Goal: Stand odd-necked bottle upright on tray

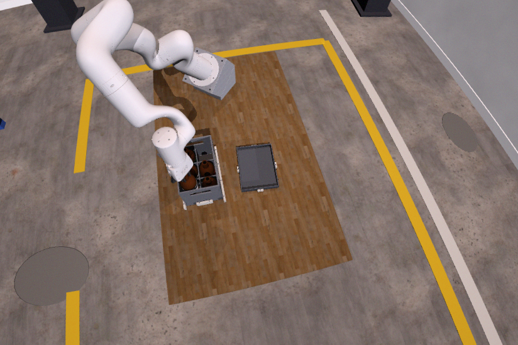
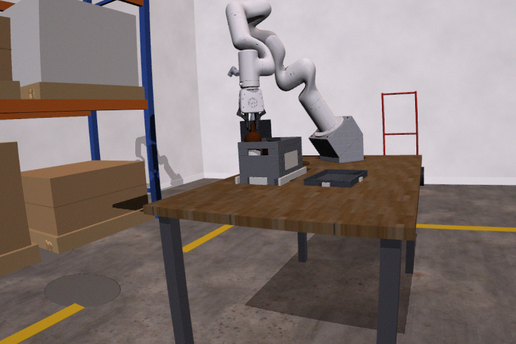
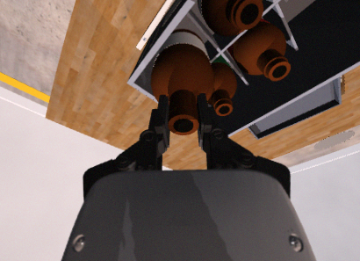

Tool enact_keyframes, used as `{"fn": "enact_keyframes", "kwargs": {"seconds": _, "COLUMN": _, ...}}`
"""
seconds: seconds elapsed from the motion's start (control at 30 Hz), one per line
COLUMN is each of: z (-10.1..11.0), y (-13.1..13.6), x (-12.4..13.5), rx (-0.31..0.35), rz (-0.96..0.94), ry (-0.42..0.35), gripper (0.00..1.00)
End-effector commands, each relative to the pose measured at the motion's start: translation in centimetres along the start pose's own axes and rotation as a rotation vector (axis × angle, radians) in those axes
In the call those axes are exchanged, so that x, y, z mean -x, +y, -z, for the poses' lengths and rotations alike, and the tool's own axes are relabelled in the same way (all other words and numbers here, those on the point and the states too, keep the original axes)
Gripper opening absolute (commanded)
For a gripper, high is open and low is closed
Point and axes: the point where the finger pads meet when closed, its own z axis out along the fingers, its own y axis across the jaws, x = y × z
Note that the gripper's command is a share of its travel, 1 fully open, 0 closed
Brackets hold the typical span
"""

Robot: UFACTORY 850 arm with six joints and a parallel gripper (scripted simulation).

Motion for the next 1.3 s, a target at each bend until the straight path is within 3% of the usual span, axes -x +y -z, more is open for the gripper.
{"fn": "enact_keyframes", "kwargs": {"seconds": 0.0, "z": 0.5, "y": -0.1, "x": 0.0, "rx": -0.001, "rz": -0.001, "ry": -0.001, "gripper": 0.00}}
{"fn": "enact_keyframes", "kwargs": {"seconds": 1.27, "z": 3.5, "y": -0.1, "x": 0.0, "rx": -0.001, "rz": -0.001, "ry": -0.001, "gripper": 0.00}}
